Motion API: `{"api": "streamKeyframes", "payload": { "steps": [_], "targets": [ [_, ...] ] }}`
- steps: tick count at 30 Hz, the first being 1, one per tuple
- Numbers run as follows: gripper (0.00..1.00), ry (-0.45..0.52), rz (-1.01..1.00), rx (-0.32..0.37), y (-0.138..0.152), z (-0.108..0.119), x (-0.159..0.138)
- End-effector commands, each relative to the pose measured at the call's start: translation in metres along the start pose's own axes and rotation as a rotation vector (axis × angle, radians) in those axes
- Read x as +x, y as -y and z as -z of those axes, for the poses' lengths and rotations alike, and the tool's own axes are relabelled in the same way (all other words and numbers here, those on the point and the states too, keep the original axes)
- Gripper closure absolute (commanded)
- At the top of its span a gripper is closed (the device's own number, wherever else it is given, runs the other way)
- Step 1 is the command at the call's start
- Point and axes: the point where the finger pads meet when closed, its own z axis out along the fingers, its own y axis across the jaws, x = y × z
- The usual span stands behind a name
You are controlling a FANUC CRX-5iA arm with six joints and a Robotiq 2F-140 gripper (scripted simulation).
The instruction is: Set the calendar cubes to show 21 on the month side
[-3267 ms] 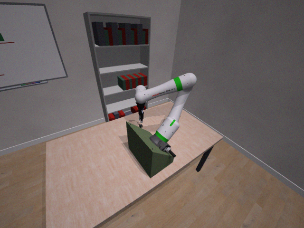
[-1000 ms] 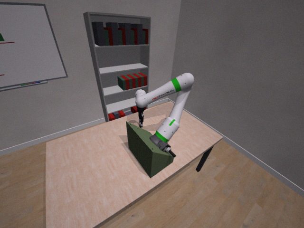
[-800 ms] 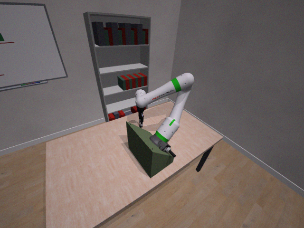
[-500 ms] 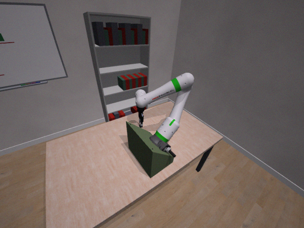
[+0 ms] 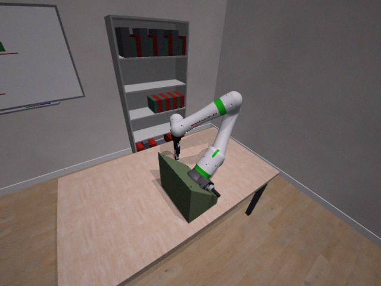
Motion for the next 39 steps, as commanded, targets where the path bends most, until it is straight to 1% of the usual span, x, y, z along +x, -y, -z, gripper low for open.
{"api": "streamKeyframes", "payload": {
  "steps": [1, 13, 39],
  "targets": [
    [0.72, 0.0, 0.0, -0.001, 0.0, -0.005, 0.0],
    [0.72, 0.0, 0.0, -0.001, 0.0, -0.015, 0.0],
    [0.72, 0.0, 0.0, -0.001, 0.0, -0.016, 0.0]
  ]
}}
